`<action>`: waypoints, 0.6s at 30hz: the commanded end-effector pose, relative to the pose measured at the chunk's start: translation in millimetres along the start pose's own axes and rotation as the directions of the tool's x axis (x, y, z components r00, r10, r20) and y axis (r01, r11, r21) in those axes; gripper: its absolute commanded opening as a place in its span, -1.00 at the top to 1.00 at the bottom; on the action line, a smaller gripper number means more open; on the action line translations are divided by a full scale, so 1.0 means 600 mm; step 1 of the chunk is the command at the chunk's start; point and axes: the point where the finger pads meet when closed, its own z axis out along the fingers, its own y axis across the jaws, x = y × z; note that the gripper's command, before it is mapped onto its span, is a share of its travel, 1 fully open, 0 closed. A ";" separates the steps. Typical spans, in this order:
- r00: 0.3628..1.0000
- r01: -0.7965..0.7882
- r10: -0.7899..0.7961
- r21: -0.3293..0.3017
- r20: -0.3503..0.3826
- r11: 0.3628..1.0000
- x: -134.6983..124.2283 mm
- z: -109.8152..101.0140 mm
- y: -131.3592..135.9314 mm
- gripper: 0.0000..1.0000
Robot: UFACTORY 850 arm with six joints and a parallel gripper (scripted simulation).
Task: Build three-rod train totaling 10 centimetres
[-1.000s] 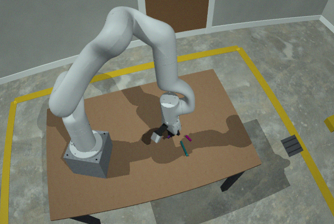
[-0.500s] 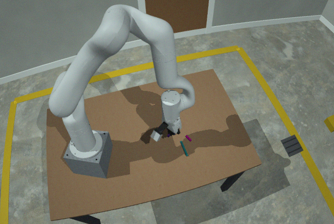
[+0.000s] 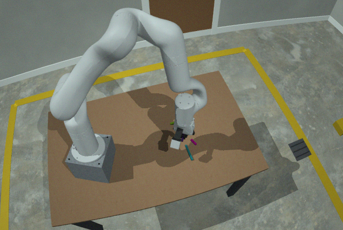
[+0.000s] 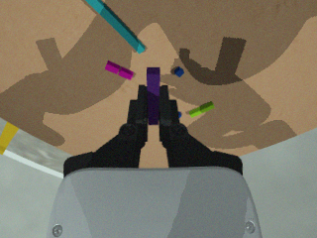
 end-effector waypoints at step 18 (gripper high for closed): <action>0.734 0.679 -0.679 -0.006 0.003 0.734 -0.016 -0.001 -0.118 0.92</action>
